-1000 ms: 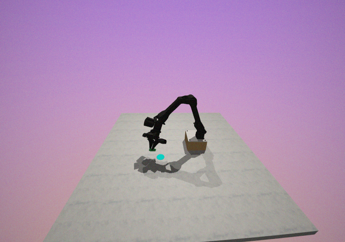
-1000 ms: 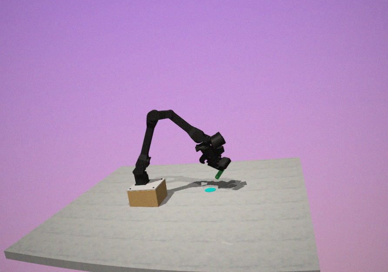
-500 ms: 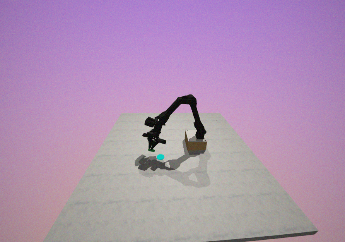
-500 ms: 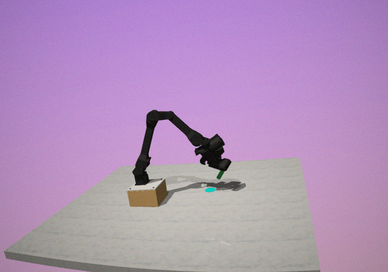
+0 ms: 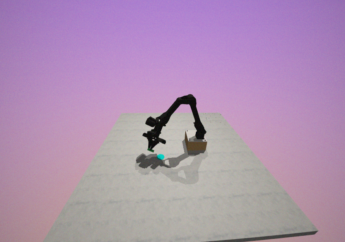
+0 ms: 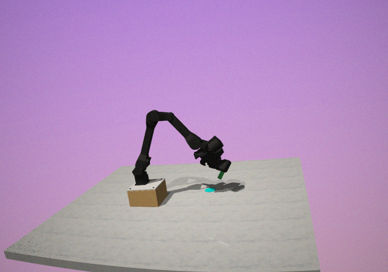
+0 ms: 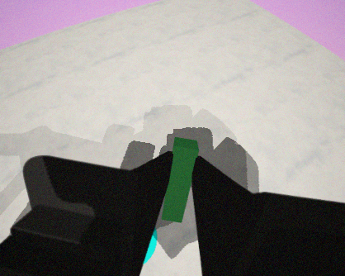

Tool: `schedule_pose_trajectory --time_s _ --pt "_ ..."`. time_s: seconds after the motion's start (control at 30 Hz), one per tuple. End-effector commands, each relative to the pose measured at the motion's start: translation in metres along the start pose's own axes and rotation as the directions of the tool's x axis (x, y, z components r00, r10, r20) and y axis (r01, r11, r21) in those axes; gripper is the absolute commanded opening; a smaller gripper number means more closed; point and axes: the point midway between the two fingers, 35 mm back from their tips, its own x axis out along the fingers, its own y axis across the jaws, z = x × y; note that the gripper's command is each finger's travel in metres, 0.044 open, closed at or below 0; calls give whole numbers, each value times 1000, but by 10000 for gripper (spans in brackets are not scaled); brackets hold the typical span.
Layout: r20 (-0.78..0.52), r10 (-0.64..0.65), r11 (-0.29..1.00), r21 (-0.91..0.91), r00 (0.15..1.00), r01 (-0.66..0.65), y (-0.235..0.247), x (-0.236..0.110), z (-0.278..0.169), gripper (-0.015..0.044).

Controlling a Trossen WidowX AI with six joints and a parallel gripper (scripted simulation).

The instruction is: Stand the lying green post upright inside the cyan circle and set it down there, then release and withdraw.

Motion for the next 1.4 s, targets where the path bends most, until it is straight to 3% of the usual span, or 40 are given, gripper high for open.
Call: schedule_pose_trajectory --time_s 0.0,1.37 --pt "26 6 1000 8 1000 -7 0 0 -2 23" --pt "273 41 999 -7 961 -41 0 -15 -7 23"
